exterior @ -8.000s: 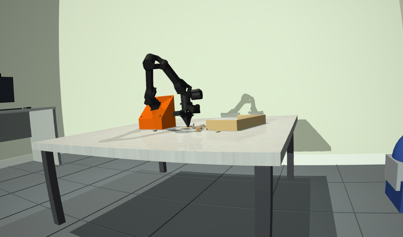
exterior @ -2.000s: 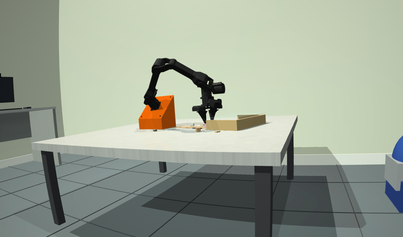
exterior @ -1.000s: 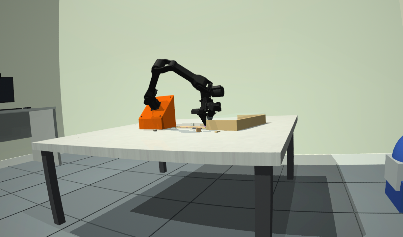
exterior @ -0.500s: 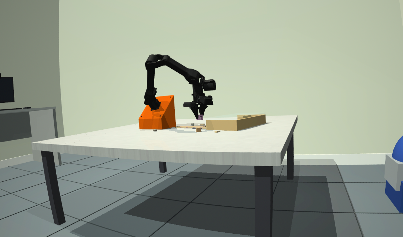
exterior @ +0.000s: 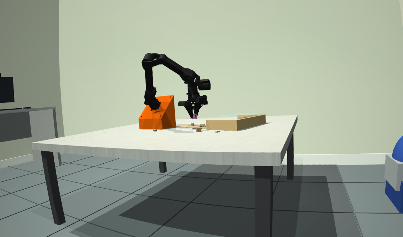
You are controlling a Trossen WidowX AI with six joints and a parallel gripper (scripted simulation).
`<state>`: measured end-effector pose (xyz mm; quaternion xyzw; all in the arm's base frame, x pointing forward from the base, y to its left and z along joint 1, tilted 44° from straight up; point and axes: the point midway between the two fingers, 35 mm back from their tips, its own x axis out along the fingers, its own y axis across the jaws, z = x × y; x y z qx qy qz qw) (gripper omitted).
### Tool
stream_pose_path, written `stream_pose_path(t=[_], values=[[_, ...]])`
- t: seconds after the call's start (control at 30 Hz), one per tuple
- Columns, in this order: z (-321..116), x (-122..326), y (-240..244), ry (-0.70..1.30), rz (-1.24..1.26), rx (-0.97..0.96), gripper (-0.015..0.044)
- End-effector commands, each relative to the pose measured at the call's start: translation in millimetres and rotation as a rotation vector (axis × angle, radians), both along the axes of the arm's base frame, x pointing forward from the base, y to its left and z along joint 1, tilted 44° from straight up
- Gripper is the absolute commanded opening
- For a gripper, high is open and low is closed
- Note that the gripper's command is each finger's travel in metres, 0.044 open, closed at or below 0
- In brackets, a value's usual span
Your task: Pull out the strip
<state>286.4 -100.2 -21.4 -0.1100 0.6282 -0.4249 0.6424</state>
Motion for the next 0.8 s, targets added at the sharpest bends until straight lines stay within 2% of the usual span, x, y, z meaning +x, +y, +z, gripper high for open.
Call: stream_pose_path(t=[0.0, 0.77], values=[[15.5, 6.4, 15.9, -0.021, 0.008, 0.007, 0.0000], [21.9, 7.1, 21.8, -0.021, 0.008, 0.007, 0.0000]])
